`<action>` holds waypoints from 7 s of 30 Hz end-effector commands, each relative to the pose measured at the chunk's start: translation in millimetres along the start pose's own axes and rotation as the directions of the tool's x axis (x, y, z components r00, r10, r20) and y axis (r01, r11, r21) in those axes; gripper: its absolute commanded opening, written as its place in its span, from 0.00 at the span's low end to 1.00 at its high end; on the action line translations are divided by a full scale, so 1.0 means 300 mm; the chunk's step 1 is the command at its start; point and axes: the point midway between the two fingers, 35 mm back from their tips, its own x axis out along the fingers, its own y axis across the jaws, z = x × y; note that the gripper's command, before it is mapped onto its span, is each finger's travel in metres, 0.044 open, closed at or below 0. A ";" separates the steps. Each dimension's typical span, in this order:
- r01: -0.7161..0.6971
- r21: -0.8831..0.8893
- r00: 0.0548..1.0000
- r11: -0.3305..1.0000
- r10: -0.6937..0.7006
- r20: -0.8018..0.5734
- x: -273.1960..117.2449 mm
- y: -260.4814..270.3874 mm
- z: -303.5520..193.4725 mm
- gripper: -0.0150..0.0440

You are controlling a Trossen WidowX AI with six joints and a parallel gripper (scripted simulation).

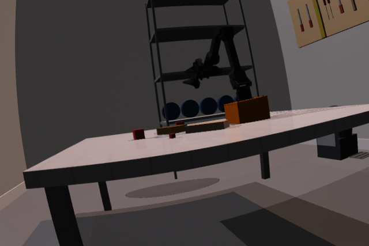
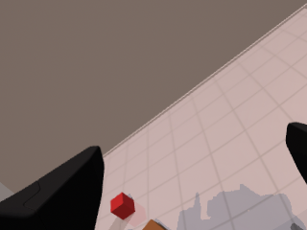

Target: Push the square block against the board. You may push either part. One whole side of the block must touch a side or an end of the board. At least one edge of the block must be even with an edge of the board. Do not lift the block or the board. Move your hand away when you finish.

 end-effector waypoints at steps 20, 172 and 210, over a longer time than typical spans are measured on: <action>0.043 0.160 0.953 0.986 0.007 -0.302 0.214 0.047 -0.157 0.25; 0.619 -0.332 0.138 0.712 -0.515 -0.846 0.405 0.931 -1.481 0.25; 0.618 -0.332 0.141 0.712 -0.517 -0.845 0.494 0.874 -1.430 0.25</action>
